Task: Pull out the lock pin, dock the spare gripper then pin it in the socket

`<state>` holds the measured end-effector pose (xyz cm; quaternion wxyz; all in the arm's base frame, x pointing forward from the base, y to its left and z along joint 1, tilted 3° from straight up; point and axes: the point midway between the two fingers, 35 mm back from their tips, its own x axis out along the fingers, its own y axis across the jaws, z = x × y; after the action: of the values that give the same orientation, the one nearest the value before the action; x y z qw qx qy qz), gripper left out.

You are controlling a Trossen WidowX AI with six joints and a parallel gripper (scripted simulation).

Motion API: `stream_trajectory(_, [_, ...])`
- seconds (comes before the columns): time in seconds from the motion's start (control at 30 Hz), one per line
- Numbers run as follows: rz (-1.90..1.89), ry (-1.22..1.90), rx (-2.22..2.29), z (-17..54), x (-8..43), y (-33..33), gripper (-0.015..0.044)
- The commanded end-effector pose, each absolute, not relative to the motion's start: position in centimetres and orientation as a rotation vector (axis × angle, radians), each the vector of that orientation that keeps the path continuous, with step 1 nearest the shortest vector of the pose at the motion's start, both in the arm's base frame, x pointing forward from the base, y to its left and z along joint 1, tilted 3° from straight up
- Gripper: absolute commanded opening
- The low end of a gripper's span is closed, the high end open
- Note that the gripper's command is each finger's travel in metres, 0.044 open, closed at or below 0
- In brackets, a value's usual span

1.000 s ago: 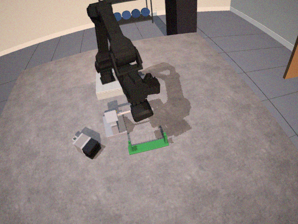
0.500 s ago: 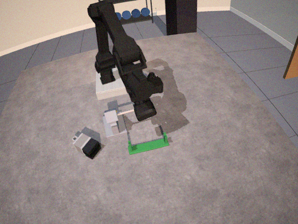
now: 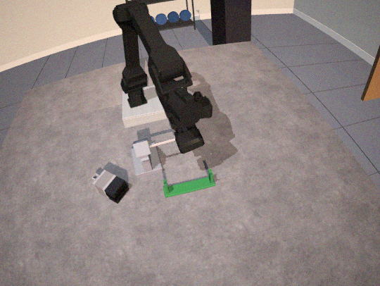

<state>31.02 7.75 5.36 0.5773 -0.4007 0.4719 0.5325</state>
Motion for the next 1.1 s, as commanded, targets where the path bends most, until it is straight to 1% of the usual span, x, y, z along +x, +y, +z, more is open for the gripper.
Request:
stream_trajectory(0.0, [1.242, 1.107, -0.938, 5.4, 31.2, 8.2, 0.0000])
stream_trajectory(1.07, [1.247, 1.118, -0.935, 6.1, 31.5, 10.5, 0.0000])
